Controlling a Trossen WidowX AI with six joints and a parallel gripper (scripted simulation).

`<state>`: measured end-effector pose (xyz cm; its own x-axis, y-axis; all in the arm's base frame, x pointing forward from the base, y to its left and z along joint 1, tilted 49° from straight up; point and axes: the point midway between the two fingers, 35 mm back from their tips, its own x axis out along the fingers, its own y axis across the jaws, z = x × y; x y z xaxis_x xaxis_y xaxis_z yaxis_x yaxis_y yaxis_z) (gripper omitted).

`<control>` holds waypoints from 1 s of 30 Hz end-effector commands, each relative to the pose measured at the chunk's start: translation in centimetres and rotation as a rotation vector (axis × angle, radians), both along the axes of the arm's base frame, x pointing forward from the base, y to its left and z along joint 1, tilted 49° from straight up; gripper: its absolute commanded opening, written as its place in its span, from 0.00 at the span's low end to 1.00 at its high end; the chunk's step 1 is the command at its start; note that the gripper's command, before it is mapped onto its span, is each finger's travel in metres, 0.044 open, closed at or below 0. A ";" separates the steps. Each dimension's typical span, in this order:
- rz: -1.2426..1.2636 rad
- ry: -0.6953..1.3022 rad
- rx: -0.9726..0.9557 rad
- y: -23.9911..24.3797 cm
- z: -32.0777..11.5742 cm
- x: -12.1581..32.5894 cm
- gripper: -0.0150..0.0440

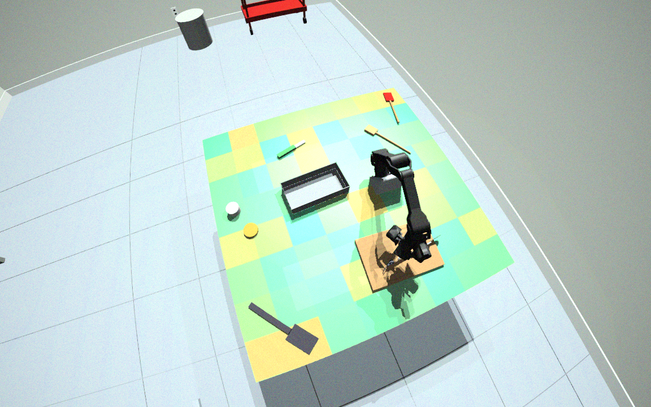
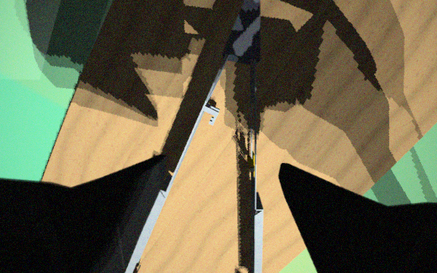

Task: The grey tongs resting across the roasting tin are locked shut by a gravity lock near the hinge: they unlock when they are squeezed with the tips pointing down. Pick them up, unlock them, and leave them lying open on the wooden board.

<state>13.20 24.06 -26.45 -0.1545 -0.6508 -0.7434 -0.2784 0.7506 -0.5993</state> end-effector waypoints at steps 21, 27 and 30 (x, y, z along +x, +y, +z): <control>0.008 0.032 -0.094 -6.0 13.7 5.9 1.00; 0.005 0.030 -0.089 -5.0 14.5 6.2 1.00; 0.002 0.029 -0.082 -3.4 15.9 6.4 1.00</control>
